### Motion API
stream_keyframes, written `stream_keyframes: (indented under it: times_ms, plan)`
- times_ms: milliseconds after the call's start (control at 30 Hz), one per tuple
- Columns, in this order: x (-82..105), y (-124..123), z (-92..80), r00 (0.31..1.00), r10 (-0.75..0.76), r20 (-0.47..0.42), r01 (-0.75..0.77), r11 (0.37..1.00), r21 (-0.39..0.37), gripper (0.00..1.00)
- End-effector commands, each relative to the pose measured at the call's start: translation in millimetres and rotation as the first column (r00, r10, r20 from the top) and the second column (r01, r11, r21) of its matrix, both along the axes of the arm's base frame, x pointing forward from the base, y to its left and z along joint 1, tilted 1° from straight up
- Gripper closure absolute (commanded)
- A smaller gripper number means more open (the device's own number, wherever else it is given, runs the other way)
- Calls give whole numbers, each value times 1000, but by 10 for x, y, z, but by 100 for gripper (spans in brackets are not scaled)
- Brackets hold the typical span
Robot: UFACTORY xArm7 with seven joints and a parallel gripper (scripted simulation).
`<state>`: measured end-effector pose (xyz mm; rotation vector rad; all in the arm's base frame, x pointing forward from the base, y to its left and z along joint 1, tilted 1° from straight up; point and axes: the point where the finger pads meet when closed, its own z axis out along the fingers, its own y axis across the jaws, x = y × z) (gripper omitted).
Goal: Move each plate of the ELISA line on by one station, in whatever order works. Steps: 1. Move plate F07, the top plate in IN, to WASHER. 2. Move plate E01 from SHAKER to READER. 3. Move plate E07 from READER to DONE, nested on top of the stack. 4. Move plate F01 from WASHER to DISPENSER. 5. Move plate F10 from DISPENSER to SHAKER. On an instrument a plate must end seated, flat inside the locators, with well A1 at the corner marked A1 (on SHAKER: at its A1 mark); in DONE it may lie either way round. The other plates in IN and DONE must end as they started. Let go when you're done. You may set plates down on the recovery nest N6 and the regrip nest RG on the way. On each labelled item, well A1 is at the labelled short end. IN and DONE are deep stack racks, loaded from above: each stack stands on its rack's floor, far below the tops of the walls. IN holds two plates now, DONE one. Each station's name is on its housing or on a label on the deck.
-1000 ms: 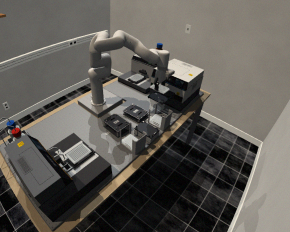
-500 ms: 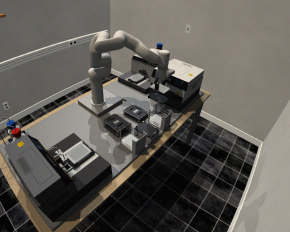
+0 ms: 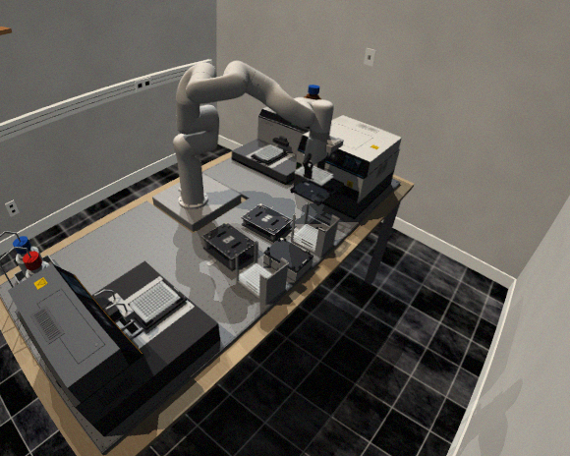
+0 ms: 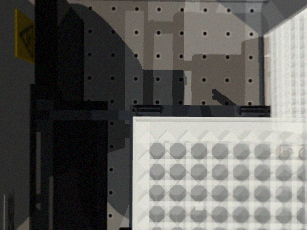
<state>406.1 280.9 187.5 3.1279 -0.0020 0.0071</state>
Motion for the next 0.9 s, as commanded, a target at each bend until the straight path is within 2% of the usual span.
stream_keyframes:
  times_ms: [0,867]
  plan:
    - [9,8,-17,1000,0,4,0,1000,2,100]
    - [13,4,-337,1000,0,4,0,1000,2,100]
